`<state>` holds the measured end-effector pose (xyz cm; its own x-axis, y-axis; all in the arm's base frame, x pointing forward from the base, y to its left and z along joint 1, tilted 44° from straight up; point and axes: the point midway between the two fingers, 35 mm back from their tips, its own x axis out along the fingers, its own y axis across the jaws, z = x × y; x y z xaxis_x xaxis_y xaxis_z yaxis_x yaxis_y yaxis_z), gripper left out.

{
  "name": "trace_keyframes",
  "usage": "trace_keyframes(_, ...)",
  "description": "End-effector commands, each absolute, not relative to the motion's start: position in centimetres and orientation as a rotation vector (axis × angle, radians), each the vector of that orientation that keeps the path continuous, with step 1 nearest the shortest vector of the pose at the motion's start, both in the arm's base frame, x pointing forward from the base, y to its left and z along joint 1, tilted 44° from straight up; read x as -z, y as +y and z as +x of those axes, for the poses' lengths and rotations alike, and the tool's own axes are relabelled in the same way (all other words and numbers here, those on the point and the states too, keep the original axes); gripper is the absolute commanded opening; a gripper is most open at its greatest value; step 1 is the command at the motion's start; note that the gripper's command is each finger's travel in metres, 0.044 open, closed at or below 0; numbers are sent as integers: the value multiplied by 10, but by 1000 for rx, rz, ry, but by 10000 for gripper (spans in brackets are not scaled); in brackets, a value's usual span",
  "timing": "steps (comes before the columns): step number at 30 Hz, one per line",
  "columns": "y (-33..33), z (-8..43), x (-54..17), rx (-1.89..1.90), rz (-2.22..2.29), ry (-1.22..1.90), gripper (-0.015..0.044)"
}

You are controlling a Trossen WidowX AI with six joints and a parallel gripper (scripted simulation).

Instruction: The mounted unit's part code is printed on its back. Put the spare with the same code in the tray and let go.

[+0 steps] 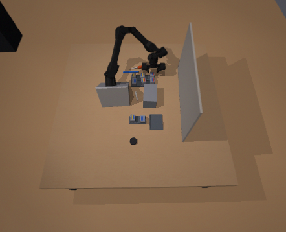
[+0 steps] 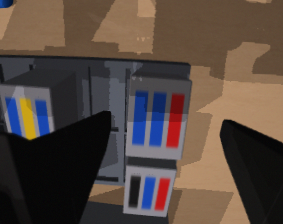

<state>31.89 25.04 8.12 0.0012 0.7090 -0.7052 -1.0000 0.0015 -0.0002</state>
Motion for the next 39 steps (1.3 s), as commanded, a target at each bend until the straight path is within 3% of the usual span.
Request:
trace_keyframes(1,254,317,-72,-1482,-607,629,300)
trace_keyframes(39,279,315,-47,-1483,-603,627,300)
